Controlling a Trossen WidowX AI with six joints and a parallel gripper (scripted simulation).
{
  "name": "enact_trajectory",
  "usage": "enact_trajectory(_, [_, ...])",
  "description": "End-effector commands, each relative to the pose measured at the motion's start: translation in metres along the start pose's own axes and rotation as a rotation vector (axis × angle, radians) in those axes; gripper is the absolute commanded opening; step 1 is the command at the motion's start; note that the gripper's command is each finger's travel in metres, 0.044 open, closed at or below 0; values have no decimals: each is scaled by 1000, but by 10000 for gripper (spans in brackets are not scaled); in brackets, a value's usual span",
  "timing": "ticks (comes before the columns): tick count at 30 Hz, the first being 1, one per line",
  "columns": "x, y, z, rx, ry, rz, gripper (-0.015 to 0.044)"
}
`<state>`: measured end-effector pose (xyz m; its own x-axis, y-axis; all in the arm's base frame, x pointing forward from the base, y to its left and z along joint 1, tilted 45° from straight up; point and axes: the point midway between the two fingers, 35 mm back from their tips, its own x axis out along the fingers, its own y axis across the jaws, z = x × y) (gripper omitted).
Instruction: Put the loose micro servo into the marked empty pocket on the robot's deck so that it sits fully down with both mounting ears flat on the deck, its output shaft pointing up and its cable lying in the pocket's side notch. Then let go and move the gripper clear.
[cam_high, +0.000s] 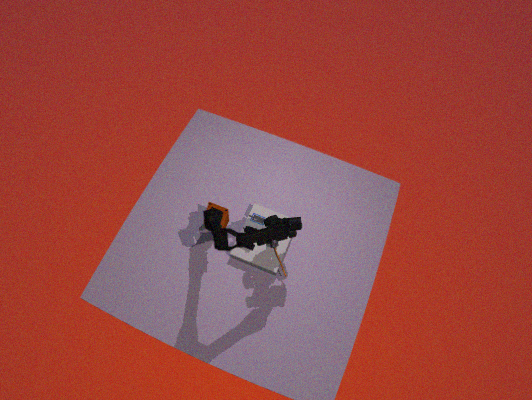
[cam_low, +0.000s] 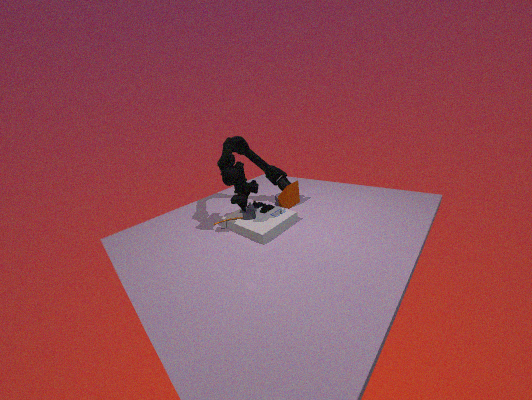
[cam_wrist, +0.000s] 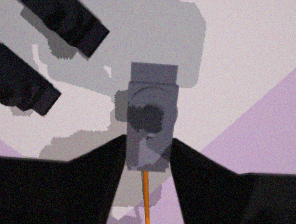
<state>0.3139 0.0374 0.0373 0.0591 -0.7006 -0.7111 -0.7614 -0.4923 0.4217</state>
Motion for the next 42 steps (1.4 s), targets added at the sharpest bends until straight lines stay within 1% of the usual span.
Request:
enact_trajectory(1, [-11, -1, 0, 0, 5, -3, 0])
enact_trajectory(6, [-29, 4, -2, -1, 4, -3, 0])
enact_trajectory(15, [-29, 5, -3, -1, 4, -3, 0])
enact_trajectory(27, [-29, 20, 18, -1, 4, -2, 0])
enact_trajectory(31, [-29, 12, 27, -1, 3, -3, 0])
enact_trajectory(42, [-29, -25, 74, -1, 1, -5, 0])
